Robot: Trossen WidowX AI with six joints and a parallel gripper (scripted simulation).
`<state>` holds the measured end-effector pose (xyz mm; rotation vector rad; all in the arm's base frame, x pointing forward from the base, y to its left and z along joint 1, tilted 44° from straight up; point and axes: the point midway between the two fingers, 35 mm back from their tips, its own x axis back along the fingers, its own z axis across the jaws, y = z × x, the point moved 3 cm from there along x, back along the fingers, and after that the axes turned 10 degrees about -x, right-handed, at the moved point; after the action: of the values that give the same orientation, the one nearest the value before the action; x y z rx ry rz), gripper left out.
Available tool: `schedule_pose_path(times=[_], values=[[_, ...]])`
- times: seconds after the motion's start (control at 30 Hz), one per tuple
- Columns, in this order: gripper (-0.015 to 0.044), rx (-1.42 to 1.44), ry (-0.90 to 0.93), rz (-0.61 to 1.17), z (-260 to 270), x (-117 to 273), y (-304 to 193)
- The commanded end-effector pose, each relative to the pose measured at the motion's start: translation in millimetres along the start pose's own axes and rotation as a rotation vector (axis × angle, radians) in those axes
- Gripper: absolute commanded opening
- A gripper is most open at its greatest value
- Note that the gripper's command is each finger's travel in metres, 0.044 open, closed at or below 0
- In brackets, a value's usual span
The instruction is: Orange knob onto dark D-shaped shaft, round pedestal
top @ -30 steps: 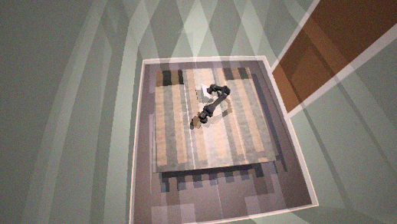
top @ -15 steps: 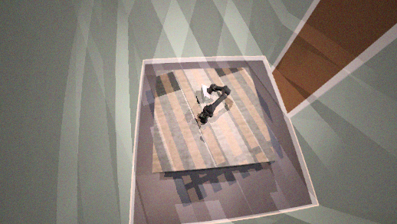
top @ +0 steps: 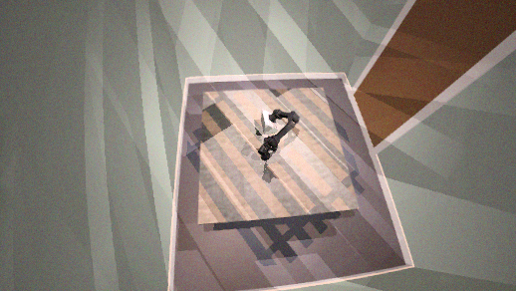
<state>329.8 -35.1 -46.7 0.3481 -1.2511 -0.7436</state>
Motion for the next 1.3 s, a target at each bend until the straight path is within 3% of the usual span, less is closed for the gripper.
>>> schedule_pose_path(times=[0.0,0.83,1.27], values=[[0.0000,0.099,-0.008,0.004,-2.4,4.1,-0.5],[0.0000,0.099,-0.008,0.003,0.4,2.4,0.8],[0.0000,0.308,-0.007,0.004,-2.9,4.0,2.7]])
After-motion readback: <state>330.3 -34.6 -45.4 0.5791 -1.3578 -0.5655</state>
